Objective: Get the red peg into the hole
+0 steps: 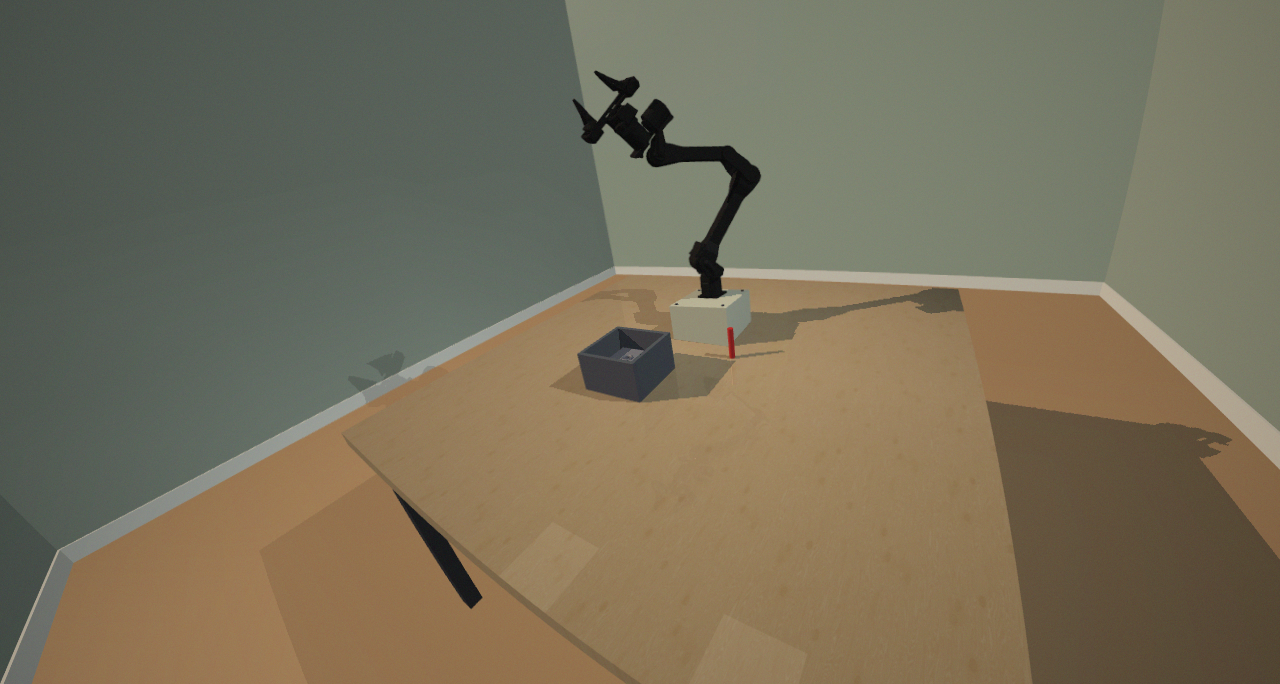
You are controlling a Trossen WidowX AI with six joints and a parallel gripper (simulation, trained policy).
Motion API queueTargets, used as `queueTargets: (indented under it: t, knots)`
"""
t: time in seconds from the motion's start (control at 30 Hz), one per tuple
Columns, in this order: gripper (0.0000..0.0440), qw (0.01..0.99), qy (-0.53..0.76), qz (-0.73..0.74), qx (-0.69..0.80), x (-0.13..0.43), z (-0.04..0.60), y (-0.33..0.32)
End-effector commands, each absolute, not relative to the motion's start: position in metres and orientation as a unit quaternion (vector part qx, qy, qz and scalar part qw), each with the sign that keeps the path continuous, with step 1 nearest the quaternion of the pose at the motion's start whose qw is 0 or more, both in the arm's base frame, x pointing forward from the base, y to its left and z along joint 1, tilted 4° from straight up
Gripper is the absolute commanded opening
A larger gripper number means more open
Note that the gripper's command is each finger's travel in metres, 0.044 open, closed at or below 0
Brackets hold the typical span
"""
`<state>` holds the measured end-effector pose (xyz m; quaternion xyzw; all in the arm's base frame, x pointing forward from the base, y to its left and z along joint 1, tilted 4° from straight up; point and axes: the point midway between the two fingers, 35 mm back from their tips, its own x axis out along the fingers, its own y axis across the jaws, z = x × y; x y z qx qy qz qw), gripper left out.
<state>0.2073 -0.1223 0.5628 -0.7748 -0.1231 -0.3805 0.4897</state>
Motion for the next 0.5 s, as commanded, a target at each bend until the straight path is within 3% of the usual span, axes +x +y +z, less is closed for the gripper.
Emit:
queueTargets:
  t: [0.0, 0.07, 0.47]
  knots:
    - [0.0417, 0.502, -0.126, -0.378, -0.767, 0.21, 0.562, -0.123]
    - [0.044, 0.531, -0.131, -0.368, -0.751, 0.217, 0.558, -0.124]
    - [0.044, 0.692, -0.13, -0.297, -0.645, 0.262, 0.526, -0.125]
